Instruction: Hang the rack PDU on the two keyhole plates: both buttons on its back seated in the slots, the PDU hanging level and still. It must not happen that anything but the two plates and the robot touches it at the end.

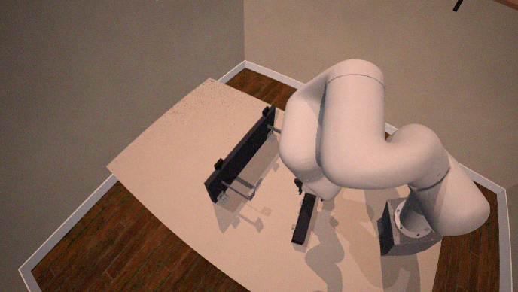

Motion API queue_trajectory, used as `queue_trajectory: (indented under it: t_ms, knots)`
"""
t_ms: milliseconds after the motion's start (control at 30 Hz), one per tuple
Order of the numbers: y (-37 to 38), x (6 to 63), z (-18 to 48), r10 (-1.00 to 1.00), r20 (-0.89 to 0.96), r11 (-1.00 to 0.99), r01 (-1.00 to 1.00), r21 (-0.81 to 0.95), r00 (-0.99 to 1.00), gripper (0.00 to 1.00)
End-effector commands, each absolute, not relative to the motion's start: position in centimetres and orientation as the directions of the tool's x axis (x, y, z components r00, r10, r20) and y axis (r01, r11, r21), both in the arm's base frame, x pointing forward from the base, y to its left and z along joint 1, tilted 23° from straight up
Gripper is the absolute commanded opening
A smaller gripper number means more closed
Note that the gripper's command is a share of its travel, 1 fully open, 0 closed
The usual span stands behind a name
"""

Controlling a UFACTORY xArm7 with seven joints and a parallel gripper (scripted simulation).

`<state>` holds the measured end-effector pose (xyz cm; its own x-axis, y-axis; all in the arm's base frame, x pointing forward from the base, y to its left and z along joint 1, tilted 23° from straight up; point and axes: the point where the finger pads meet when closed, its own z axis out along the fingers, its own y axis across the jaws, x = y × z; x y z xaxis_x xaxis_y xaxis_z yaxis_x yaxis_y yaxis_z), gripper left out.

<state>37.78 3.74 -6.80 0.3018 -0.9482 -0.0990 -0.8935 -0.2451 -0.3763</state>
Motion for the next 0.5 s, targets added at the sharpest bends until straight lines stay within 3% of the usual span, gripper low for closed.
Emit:
queue_trajectory:
  t_ms: [0,433,467]
  knots:
    - [3.99,38.67,-8.45,-0.949,-0.096,-0.243,-0.891,-0.384,0.300,0.97]
    - [3.99,38.68,-8.49,-0.949,-0.096,-0.243,-0.891,-0.384,0.300,0.97]
    - [3.99,38.68,-8.49,-0.949,-0.096,-0.243,-0.891,-0.384,0.300,0.00]
